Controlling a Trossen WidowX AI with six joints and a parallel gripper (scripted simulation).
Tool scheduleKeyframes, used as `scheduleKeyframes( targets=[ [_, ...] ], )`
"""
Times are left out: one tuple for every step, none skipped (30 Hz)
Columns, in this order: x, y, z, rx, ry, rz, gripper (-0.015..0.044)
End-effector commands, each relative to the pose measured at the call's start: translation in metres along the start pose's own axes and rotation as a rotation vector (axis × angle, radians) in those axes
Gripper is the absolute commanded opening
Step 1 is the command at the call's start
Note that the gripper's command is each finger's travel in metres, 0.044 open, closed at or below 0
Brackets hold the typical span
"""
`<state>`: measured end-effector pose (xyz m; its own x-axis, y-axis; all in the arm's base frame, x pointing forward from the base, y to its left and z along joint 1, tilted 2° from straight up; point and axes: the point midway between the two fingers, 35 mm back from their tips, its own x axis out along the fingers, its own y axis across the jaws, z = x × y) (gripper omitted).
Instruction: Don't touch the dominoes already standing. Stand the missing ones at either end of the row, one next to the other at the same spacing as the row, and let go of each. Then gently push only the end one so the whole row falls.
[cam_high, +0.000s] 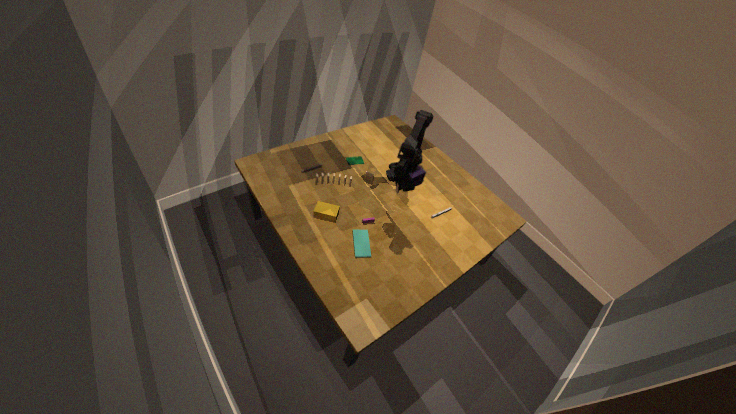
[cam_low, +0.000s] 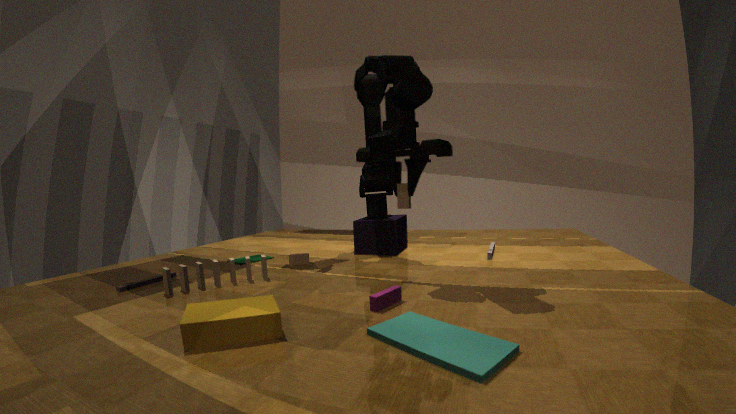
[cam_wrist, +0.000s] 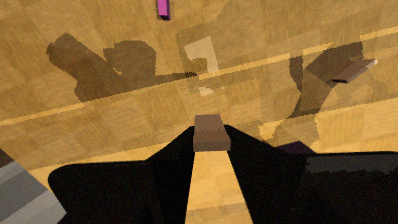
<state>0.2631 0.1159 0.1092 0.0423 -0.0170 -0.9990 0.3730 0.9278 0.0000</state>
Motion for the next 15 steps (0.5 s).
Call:
scheduleKeyframes(
  targets=[
    [-0.001, -0.029, 0.036, 0.079, -0.001, -0.001, 0.0107],
    [-0.001, -0.038, 0.046, 0.102, -0.001, -0.001, 0.0107],
    [-0.001, -0.049, 0.056, 0.126, -0.002, -0.002, 0.0107],
    [-0.001, -0.061, 0.064, 0.167, 0.001, -0.005, 0.0107],
    [0.000, -0.073, 0.072, 0.208, 0.004, -0.007, 0.0107],
    [0.000, -0.086, 0.079, 0.246, 0.006, -0.009, 0.0107],
    [0.000, -0.099, 0.086, 0.284, 0.008, -0.011, 0.0107],
    [0.001, -0.112, 0.093, 0.319, 0.009, -0.012, 0.0107],
    [0.000, -0.124, 0.099, 0.349, 0.007, -0.013, 0.0107],
    [0.000, -0.138, 0.105, 0.379, 0.006, -0.013, 0.0107],
    [-0.001, -0.150, 0.111, 0.403, 0.002, -0.013, 0.0107],
    [-0.002, -0.163, 0.117, 0.423, -0.003, -0.013, 0.0107],
    [-0.003, -0.176, 0.122, 0.442, -0.008, -0.014, 0.0107],
    [-0.004, -0.189, 0.126, 0.462, -0.014, -0.014, 0.0107],
    [-0.006, -0.204, 0.130, 0.483, -0.019, -0.015, 0.0107]
  ],
)
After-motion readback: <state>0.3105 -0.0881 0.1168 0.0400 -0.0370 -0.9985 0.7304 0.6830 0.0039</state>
